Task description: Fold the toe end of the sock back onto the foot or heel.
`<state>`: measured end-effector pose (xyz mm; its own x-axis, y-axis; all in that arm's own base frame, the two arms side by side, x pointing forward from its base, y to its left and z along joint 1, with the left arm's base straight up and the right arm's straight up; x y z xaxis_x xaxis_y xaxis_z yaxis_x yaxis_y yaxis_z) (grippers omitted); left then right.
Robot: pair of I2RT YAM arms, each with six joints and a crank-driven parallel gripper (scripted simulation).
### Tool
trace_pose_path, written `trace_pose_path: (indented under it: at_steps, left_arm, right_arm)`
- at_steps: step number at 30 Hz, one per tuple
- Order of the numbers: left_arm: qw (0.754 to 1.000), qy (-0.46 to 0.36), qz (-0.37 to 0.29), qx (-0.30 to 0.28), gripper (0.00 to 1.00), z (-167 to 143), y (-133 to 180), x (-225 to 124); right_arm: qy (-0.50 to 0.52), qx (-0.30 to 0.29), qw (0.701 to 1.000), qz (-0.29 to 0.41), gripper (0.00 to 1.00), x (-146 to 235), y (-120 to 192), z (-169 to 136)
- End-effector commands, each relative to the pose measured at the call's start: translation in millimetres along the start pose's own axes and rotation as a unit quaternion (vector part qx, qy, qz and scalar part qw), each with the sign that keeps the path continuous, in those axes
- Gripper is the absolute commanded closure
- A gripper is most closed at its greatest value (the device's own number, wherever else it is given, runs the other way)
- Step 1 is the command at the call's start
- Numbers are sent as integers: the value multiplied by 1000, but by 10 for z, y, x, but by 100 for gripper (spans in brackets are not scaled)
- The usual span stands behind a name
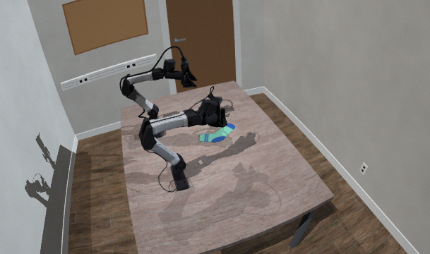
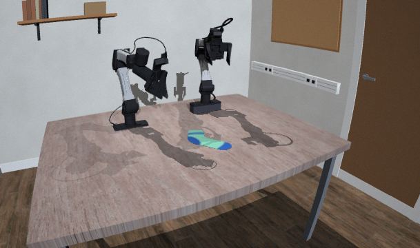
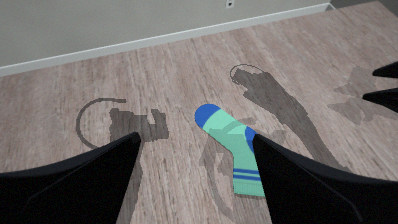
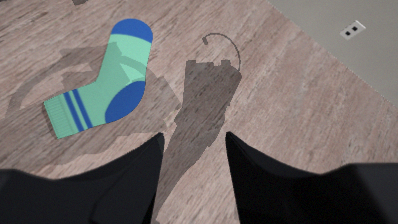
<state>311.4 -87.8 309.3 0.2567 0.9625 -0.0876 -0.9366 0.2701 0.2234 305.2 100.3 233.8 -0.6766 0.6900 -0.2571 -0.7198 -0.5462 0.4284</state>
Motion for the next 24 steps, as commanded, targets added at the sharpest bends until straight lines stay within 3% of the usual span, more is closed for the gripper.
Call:
trace_pose_path:
  at_steps: [1, 7, 10, 16, 24]
  left_arm:
    - [999, -9, -20, 27, 0, -159, 110, -130]
    - [996, -22, -57, 61, 0, -359, 264, -351]
    - [996, -23, -63, 67, 0, -384, 293, -381]
    - [986, -44, -112, 113, 0, -666, 537, -620]
    - [975, -65, -162, 137, 0, -835, 782, -824]
  right_arm:
    - [74, 12, 988, 131, 45, 498, -79, -93]
    - [185, 20, 948, 259, 45, 1058, -316, -134]
    - [203, 28, 940, 272, 45, 1121, -367, -170]
    - [315, 125, 872, 354, 45, 1596, -806, -499]
    - [430, 256, 775, 386, 45, 1827, -1159, -886]
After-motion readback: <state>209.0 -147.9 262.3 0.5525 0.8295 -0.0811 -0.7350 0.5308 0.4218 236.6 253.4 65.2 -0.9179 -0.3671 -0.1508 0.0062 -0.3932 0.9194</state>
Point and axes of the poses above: on each arm, the point where the finger pads meet when closed, its own y axis back along the fingers, its own x axis across the jaws, z = x × y, the point moved 1 cm from there along y, back along the fingers, and after that the axes turned 5 degrees about y, right-handed, at the moved point
